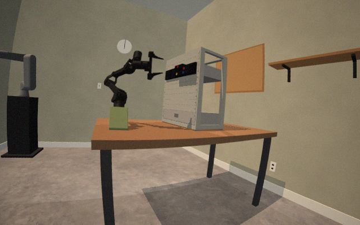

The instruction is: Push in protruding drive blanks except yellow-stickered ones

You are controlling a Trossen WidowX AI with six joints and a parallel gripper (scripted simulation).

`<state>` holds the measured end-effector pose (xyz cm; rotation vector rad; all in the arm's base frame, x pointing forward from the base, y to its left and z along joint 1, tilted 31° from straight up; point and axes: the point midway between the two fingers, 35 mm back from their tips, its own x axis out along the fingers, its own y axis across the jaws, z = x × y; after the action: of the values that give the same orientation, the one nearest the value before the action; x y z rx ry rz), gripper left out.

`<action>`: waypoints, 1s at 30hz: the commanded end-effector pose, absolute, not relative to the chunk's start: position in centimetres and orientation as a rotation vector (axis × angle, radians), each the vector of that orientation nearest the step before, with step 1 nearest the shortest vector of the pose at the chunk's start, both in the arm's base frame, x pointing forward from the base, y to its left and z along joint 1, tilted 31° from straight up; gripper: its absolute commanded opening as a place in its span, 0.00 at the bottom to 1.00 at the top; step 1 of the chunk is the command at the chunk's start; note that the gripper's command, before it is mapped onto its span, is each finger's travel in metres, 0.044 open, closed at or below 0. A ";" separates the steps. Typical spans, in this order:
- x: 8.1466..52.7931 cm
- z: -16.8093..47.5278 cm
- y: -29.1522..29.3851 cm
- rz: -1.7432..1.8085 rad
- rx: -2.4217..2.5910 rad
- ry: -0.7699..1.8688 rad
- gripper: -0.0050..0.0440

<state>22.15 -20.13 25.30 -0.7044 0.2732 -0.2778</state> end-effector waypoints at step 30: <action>22.5 27.9 -19.0 0.023 -1.027 -0.093 1.00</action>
<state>22.50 -18.90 27.51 -1.0138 -0.0768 0.0185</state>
